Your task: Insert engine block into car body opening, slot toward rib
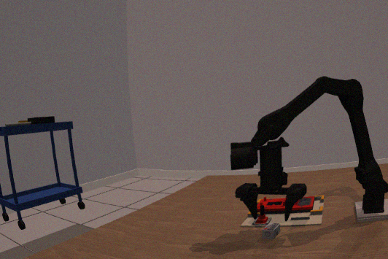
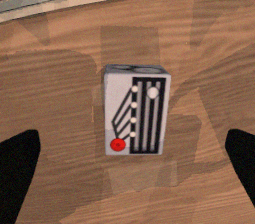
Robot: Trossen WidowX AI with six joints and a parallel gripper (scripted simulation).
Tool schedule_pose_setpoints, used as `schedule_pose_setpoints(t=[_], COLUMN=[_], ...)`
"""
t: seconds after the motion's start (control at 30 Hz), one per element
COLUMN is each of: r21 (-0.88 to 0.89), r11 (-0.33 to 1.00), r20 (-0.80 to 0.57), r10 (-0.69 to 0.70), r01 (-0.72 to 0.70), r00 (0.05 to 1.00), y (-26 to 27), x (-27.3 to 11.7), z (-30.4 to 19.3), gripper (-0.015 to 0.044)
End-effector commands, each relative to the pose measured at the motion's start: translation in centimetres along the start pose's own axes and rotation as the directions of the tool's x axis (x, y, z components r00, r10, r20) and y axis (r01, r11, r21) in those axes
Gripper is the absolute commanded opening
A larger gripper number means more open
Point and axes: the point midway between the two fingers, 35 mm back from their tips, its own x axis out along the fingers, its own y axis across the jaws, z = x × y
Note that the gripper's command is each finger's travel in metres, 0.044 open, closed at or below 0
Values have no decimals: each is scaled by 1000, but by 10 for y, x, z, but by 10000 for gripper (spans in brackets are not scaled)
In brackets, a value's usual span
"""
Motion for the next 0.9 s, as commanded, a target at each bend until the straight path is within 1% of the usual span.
schedule_pose_setpoints(t=[0.0,0.6,0.87], r21=[0,0,0], r11=[1000,1000,1000], r20=[-1,-1,-1], r10=[-10,-10,-10], r01=[10,10,10], r00=[1000,1000,1000], y=[-2,-2,-2], x=[7,33,33], z=[0,0,0], gripper=[440,440,230])
